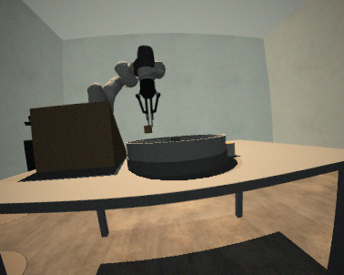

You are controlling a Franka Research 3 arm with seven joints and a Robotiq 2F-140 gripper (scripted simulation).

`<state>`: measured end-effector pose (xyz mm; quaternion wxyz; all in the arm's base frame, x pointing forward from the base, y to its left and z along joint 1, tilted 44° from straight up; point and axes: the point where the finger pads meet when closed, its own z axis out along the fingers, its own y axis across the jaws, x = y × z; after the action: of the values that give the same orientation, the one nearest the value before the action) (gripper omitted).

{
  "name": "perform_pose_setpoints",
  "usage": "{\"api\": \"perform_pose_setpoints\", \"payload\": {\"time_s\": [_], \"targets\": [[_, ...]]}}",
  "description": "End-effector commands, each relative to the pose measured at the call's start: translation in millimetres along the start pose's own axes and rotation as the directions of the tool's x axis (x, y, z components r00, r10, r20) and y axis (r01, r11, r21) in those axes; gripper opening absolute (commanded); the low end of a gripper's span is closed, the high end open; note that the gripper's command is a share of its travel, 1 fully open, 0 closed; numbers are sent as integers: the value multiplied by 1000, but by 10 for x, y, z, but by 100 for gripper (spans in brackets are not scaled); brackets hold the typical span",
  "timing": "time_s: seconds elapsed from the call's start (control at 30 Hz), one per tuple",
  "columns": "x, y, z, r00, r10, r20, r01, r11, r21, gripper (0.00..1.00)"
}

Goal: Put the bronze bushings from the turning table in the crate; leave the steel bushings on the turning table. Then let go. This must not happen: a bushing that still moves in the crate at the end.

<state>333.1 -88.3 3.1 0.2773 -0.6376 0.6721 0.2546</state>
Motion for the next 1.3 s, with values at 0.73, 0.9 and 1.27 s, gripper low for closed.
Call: {"api": "perform_pose_setpoints", "payload": {"time_s": [0.73,0.9,1.27], "targets": [[-2015,-974,14,999,34,-3,-34,999,-5,0],[-2464,-1192,16,999,34,-3,-34,999,-5,0],[-2693,-1304,18,999,34,-3,-34,999,-5,0]]}}
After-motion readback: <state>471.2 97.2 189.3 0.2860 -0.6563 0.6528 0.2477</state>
